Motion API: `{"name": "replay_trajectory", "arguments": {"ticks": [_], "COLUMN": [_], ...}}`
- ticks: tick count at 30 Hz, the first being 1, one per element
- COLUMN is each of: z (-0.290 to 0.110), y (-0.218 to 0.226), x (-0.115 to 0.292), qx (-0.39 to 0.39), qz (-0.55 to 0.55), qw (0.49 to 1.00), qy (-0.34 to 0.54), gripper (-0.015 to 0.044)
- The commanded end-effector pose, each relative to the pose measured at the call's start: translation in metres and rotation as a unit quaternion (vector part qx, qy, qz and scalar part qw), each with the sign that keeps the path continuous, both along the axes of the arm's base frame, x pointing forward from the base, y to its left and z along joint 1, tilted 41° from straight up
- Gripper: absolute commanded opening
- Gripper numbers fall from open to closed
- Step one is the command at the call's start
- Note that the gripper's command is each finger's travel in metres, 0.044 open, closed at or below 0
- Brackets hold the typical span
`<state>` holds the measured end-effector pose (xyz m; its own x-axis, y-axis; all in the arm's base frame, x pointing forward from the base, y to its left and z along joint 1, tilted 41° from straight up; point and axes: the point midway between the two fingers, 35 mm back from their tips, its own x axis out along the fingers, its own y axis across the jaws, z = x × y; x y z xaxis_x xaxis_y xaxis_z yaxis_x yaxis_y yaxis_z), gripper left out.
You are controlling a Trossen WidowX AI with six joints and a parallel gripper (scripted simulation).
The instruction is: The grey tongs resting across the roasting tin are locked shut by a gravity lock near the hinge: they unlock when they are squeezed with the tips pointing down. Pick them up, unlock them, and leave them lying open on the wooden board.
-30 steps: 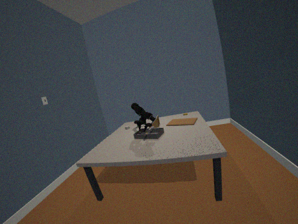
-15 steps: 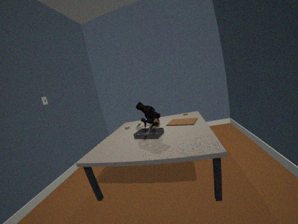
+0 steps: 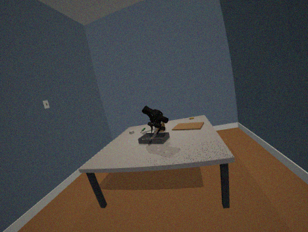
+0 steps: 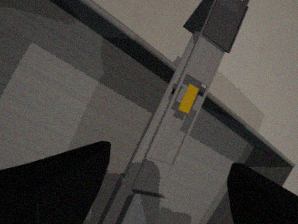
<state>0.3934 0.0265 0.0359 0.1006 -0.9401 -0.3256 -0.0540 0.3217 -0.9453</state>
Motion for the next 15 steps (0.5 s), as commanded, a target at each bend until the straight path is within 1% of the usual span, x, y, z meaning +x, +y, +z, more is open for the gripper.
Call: {"name": "replay_trajectory", "arguments": {"ticks": [1, 15], "z": [-0.002, -0.009], "y": [-0.005, -0.026], "x": [0.001, 0.003], "qx": [-0.001, 0.000], "qz": [-0.003, -0.018], "qw": [1.000, 1.000], "qy": [-0.001, -0.004], "gripper": [0.0260, 0.0260]}}
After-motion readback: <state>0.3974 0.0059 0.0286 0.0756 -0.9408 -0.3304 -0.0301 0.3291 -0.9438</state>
